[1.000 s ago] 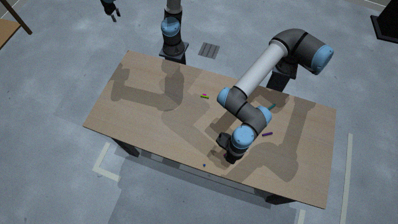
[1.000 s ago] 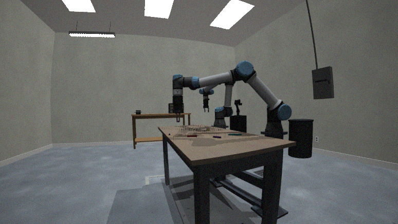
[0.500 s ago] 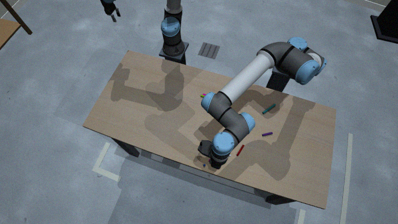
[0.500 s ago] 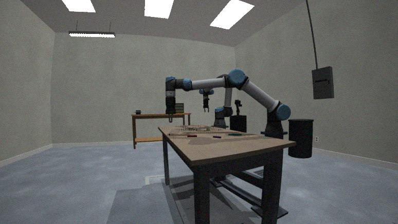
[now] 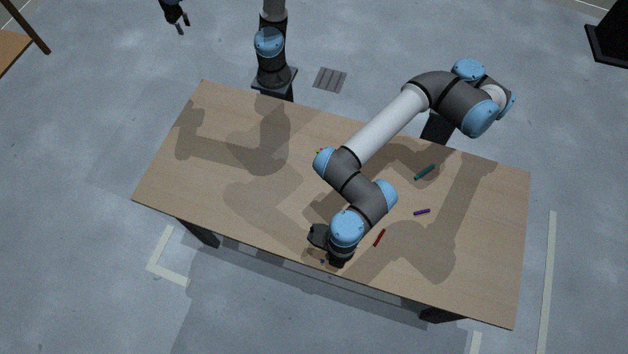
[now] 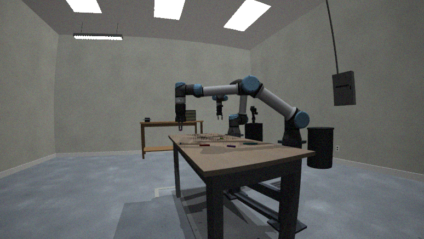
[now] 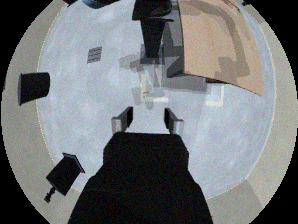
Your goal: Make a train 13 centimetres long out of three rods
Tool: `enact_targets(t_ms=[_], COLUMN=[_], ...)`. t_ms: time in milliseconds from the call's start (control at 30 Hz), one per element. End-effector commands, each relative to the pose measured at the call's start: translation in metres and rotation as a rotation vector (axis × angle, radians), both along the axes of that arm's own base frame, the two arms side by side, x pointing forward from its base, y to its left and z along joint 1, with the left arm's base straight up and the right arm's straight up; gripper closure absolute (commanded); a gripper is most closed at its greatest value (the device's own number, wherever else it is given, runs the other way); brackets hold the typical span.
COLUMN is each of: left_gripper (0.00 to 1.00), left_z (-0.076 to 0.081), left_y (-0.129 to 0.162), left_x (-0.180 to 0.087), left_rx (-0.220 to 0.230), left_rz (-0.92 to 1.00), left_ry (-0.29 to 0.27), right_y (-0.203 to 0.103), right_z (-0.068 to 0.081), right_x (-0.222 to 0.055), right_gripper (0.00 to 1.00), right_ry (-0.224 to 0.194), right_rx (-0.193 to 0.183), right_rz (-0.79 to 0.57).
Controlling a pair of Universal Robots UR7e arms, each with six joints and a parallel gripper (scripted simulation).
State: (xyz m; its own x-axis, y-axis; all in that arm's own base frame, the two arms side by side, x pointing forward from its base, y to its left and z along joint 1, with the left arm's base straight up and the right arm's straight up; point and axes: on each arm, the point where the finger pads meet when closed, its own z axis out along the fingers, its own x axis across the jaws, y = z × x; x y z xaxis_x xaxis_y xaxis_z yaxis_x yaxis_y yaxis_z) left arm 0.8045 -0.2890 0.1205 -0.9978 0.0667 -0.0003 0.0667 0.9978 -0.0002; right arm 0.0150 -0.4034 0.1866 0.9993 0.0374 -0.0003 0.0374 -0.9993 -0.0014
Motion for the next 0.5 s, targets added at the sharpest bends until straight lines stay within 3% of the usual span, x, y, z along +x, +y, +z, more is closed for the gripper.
enact_targets(t_ms=[0, 467], left_gripper=[0.76, 0.76], left_z=[0.0016, -0.0078], left_y=[-0.0002, -0.0003], left_x=[0.0004, 0.0005], left_rx=[-0.001, -0.001], left_rz=[0.0, 0.0], left_ry=[-0.002, -0.002], right_y=[-0.0003, -0.0003], right_z=[0.0004, 0.0004], right_x=[0.0001, 0.0001], right_gripper=[0.0, 0.0], right_ry=[0.0, 0.0], right_rx=[-0.001, -0.001], right_rz=[0.0, 0.0])
